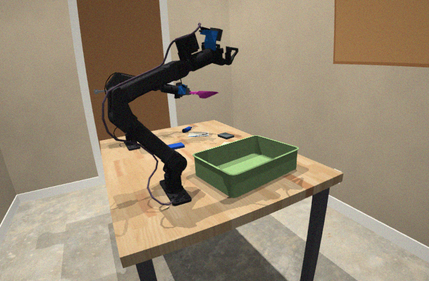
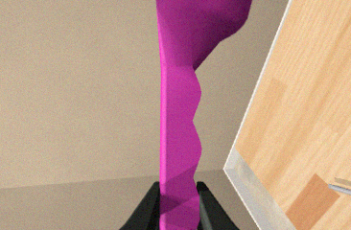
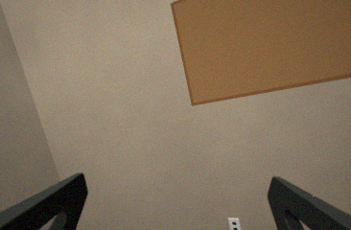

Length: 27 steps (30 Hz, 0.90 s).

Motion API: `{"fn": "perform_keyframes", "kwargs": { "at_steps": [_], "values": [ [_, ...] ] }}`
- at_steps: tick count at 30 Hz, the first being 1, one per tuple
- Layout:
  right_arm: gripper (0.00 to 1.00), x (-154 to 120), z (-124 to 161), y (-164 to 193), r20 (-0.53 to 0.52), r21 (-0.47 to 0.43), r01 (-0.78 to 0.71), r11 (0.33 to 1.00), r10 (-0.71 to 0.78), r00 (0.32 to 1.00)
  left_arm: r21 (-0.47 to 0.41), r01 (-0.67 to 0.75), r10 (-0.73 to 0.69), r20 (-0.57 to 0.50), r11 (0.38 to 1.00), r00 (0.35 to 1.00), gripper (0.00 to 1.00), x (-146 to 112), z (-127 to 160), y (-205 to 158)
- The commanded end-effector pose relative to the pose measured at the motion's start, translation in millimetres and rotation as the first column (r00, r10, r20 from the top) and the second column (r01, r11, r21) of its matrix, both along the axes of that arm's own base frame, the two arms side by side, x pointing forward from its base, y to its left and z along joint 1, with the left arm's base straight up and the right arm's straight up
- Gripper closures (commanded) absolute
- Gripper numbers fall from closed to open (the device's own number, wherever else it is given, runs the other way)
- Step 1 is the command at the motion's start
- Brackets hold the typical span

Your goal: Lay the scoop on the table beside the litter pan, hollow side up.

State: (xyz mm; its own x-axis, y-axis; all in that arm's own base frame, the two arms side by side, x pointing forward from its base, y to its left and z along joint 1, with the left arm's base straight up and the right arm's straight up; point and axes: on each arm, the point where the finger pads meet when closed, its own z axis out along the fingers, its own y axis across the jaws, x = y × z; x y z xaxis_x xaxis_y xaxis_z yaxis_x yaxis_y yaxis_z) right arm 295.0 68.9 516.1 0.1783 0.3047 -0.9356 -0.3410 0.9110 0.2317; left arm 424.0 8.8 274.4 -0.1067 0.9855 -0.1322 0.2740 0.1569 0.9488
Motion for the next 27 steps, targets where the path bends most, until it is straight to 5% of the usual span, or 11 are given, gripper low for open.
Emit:
{"fn": "perform_keyframes", "kwargs": {
  "at_steps": [1, 17, 18, 27],
  "values": [
    [0.0, -3.2, 5.6, -0.6, 0.016, 0.002, 0.001, 1.0, -0.001, 1.0, -0.002, 0.001, -0.001, 0.019, 1.0, 1.0, 0.99, 0.3, 7.6, -0.2],
    [0.0, -3.2, 5.6, -0.6, 0.016, 0.002, 0.001, 1.0, -0.001, 1.0, -0.002, 0.001, -0.001, 0.019, 1.0, 1.0, 0.99, 0.3, 7.6, -0.2],
    [0.0, -3.2, 5.6, -0.6, 0.016, 0.002, 0.001, 1.0, -0.001, 1.0, -0.002, 0.001, -0.001, 0.019, 1.0, 1.0, 0.83, 0.2, 7.4, -0.2],
    [0.0, -3.2, 5.6, -0.6, 0.016, 0.002, 0.001, 1.0, -0.001, 1.0, -0.002, 0.001, -0.001, 0.019, 1.0, 1.0, 1.0, 0.2, 7.4, -0.2]
  ]
}}
